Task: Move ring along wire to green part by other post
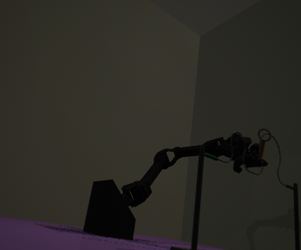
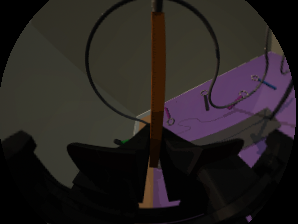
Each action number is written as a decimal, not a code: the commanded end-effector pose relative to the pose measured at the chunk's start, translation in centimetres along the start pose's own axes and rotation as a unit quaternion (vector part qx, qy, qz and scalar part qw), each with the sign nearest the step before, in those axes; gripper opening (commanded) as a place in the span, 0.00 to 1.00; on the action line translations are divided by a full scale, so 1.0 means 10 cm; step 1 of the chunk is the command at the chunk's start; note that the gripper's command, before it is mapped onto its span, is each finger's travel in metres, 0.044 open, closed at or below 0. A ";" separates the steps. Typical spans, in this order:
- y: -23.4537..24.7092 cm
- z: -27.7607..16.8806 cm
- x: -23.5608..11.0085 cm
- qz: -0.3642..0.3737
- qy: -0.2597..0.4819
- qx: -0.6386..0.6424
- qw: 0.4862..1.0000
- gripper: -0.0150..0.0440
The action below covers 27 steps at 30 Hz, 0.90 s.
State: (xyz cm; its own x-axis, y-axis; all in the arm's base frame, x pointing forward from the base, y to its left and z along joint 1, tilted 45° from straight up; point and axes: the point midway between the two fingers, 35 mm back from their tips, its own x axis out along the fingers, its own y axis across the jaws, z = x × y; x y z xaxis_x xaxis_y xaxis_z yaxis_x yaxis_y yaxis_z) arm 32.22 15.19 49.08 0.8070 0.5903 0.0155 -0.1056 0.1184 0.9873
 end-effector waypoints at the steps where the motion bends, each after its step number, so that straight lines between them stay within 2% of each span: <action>1: 0.04 -0.01 -0.03 0.018 0.001 0.022 1.000 0.00; 27: 0.15 0.01 -0.04 0.104 -0.008 0.172 0.980 0.00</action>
State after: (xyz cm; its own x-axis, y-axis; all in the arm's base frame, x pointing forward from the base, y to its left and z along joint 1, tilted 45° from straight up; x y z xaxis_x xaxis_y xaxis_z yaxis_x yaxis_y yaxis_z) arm 32.01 15.31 50.21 0.7952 0.5742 0.1948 -0.0652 -0.2383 0.9690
